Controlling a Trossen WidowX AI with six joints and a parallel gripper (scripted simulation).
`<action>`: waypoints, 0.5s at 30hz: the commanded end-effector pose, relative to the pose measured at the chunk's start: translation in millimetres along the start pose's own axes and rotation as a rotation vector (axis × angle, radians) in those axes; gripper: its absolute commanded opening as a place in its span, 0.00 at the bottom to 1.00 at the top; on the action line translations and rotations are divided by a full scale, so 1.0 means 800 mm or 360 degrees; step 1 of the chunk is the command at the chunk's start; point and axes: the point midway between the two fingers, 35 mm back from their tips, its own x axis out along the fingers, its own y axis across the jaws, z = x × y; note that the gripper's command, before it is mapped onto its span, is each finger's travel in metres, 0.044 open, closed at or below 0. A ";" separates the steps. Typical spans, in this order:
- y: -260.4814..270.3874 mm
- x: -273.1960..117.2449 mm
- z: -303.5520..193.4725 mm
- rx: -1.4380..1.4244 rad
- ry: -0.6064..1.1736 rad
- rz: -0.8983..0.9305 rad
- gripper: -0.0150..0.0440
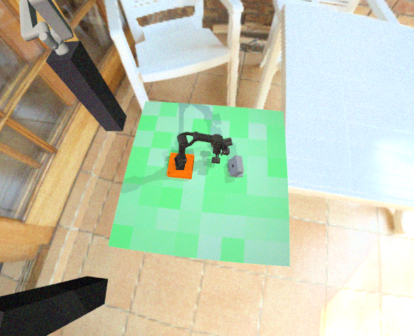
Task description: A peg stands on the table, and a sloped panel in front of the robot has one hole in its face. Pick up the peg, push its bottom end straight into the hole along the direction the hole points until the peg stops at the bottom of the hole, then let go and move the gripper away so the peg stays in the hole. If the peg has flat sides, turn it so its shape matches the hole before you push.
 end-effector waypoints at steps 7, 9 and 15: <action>-0.001 0.020 -0.003 0.0005 0.0010 0.0002 1.00; -0.001 0.020 -0.003 0.0005 0.0010 0.0002 1.00; -0.001 0.016 -0.002 0.0000 0.0005 -0.0002 0.73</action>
